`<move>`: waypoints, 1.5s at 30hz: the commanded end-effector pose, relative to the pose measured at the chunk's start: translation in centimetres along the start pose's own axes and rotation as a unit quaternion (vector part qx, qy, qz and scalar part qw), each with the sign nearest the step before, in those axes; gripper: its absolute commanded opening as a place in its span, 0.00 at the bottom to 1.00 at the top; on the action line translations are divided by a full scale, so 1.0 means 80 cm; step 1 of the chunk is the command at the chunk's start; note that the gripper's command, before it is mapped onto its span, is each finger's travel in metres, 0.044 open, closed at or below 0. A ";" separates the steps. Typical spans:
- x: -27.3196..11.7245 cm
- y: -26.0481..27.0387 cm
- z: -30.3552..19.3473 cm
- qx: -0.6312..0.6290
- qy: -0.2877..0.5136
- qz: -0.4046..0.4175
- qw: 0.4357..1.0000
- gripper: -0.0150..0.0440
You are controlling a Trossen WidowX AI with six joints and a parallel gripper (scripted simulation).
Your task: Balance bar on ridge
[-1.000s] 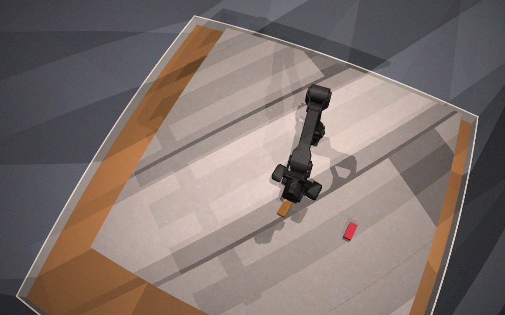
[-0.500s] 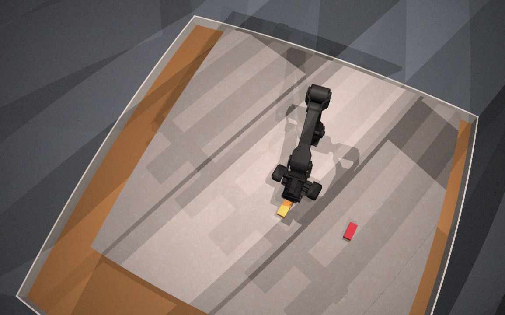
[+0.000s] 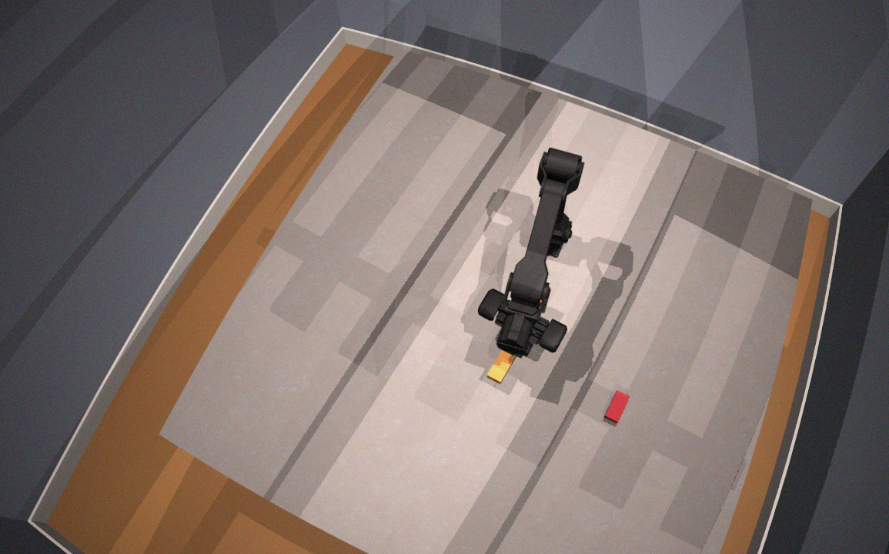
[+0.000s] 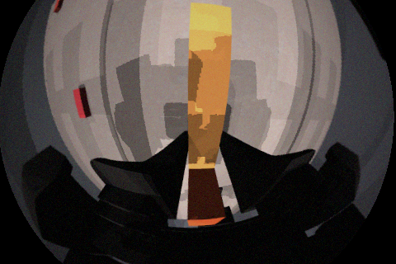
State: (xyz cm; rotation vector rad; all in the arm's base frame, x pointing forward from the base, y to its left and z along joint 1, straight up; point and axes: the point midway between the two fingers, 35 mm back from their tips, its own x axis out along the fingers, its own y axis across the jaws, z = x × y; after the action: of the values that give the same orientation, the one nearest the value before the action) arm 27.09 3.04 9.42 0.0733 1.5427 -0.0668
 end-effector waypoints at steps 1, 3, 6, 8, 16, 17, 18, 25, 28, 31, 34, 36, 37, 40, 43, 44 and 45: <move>0.004 0.000 0.000 0.001 0.001 0.000 1.000 0.25; 0.004 0.000 0.000 0.001 0.001 0.000 1.000 0.25; 0.005 0.000 0.000 0.001 0.001 0.000 1.000 0.25; 0.005 0.000 0.000 0.001 0.001 0.000 1.000 0.25; 0.004 0.000 0.000 0.001 0.001 0.000 1.000 0.25; 0.003 0.000 0.000 0.001 0.001 0.000 1.000 0.25; 0.002 0.000 0.000 0.001 0.001 0.000 1.000 0.25; 0.001 0.000 0.001 0.001 0.001 0.000 1.000 0.25; 0.001 0.000 0.001 0.001 0.001 0.000 1.000 0.25; 0.001 0.000 0.001 0.001 0.001 0.000 1.000 0.25; 0.000 0.000 0.001 0.000 -0.001 0.000 1.000 0.25; 0.000 0.000 0.001 0.000 -0.001 0.000 1.000 0.25; 0.000 0.000 0.001 0.000 -0.001 0.000 1.000 0.25; 0.000 0.000 0.001 0.000 -0.001 0.000 1.000 0.25; 0.000 0.000 0.001 0.000 -0.001 0.000 1.000 0.25; 0.000 0.000 0.001 0.000 -0.001 0.000 1.000 0.25; 0.000 0.000 0.001 0.000 -0.001 0.000 1.000 0.25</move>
State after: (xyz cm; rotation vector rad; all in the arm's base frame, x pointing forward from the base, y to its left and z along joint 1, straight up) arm 27.16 3.04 9.39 0.0738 1.5416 -0.0668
